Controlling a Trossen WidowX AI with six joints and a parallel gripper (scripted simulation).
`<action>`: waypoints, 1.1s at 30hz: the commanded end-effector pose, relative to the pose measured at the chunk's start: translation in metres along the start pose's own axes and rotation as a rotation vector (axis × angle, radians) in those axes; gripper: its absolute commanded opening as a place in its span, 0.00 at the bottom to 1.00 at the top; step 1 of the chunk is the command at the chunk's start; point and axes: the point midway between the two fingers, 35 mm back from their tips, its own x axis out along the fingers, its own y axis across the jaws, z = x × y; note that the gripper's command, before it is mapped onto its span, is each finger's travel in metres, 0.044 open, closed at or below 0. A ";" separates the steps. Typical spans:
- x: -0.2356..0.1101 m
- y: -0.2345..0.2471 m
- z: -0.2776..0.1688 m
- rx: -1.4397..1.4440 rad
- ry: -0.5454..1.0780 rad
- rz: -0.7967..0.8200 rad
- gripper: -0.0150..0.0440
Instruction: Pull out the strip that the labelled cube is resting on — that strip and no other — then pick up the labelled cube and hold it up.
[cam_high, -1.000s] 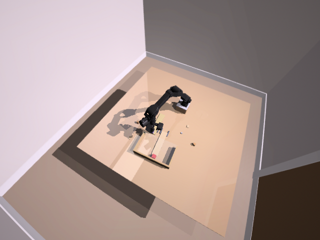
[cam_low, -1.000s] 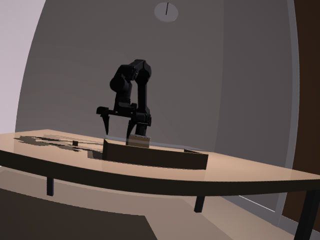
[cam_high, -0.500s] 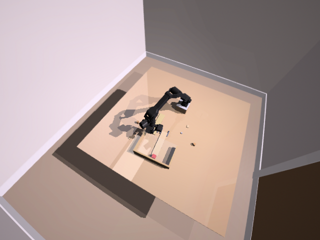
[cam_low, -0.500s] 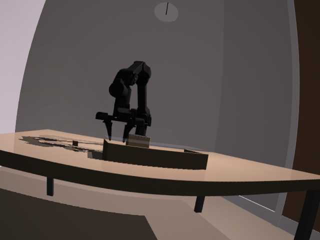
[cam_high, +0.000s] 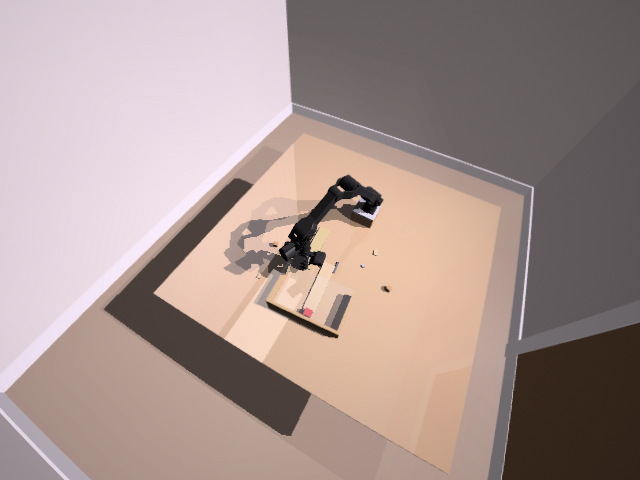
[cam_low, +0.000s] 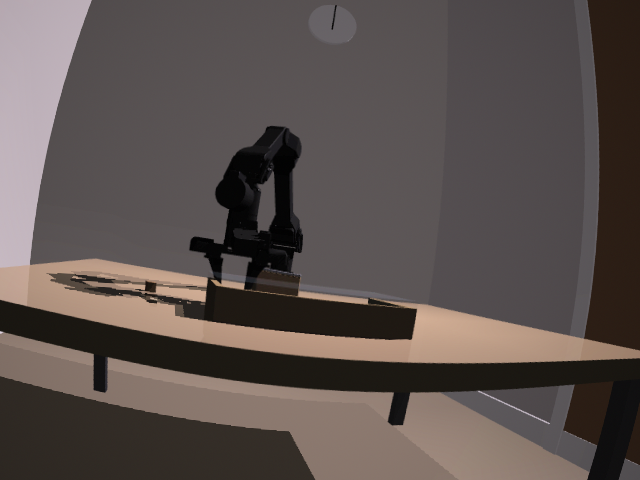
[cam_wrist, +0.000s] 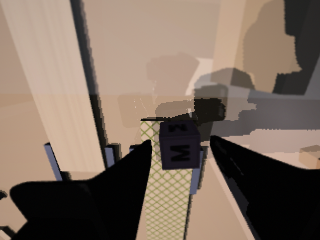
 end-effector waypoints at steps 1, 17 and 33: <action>0.009 0.002 -0.001 0.003 0.002 0.007 0.68; 0.007 0.001 -0.001 0.000 0.003 0.002 0.42; -0.022 0.019 -0.037 -0.009 0.011 0.000 0.25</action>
